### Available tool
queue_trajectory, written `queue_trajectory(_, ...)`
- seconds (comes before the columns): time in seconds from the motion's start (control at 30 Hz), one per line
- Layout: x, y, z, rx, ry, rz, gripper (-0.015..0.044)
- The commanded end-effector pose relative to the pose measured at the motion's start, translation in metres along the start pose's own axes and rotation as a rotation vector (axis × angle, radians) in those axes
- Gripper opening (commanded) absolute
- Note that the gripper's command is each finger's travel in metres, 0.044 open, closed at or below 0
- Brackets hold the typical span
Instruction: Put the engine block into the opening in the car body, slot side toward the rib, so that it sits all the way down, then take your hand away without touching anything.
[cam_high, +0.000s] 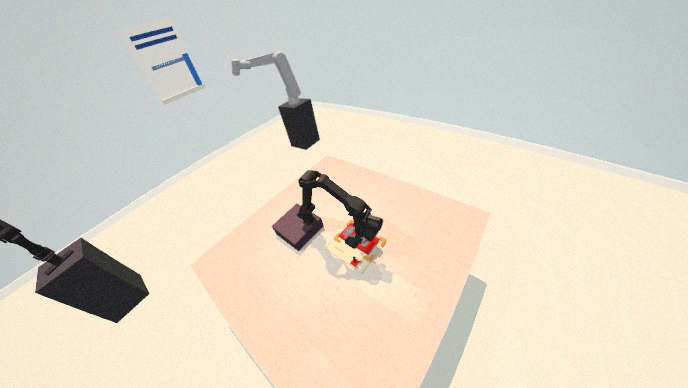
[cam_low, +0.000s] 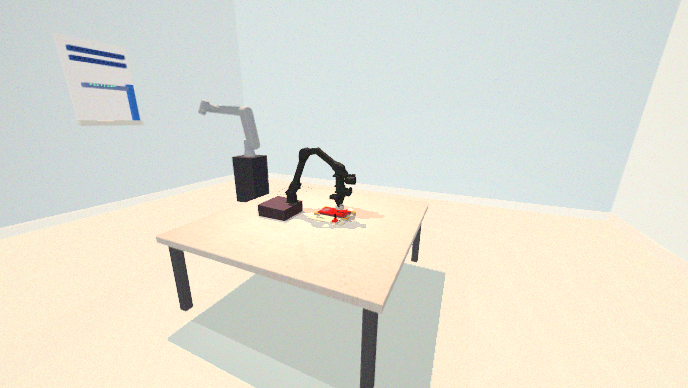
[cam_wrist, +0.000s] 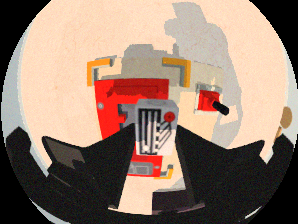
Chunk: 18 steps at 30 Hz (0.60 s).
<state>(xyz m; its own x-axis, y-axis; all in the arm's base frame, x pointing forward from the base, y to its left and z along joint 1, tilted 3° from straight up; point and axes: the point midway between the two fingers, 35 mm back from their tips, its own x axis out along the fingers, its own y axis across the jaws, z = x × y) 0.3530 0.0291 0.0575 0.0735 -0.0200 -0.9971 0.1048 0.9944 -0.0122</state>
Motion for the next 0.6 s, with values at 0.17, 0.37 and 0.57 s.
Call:
queue_trajectory(0.17,0.011,0.027,-0.013,-0.009,0.005,-0.003,0.0000)
queue_trajectory(0.37,0.014,0.036,-0.018,-0.011,0.005,-0.003,0.0026)
queue_trajectory(0.57,0.014,0.036,-0.018,-0.002,0.005,-0.003,0.0160)
